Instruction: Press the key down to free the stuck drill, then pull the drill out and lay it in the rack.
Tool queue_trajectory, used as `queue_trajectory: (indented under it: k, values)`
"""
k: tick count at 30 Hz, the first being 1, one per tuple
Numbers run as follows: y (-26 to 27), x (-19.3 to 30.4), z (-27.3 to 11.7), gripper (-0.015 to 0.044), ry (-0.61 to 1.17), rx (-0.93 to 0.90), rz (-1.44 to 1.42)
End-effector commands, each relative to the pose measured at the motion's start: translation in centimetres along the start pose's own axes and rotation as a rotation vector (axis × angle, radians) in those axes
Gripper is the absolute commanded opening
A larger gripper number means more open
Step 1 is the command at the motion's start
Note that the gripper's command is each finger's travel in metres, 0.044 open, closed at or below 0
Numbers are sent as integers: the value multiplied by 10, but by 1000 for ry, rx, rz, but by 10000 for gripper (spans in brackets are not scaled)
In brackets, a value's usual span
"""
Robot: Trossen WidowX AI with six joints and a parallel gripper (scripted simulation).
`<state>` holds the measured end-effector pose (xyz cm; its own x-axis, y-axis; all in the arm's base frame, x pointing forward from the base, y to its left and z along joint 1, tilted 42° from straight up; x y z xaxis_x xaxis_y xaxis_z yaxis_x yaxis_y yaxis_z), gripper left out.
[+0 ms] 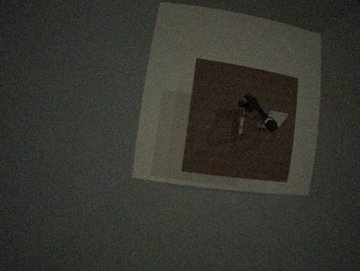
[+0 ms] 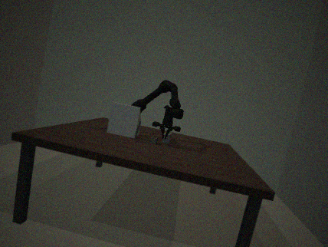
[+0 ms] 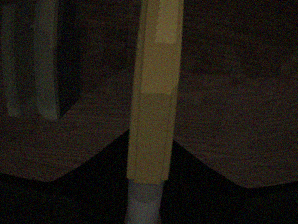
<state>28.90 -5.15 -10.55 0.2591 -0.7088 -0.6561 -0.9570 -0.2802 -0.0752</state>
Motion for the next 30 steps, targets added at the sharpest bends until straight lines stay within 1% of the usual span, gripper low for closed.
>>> queue_trajectory:
  k: [1, 30]
  values:
    - [-1, 0, -3, 0, 5, 0, -6]
    - [-3, 0, -12, 0, 6, 0, -6]
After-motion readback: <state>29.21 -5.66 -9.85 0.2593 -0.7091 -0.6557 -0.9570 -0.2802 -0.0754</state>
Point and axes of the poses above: the point midway between the two fingers, 35 mm back from their tips, its own z axis out along the fingers, its own y axis across the jaws, x = y × z, the point moved 4 cm from there along -z, back along the fingers, and after that the axes turned 8 degrees about -z, right-handed, at the moved point
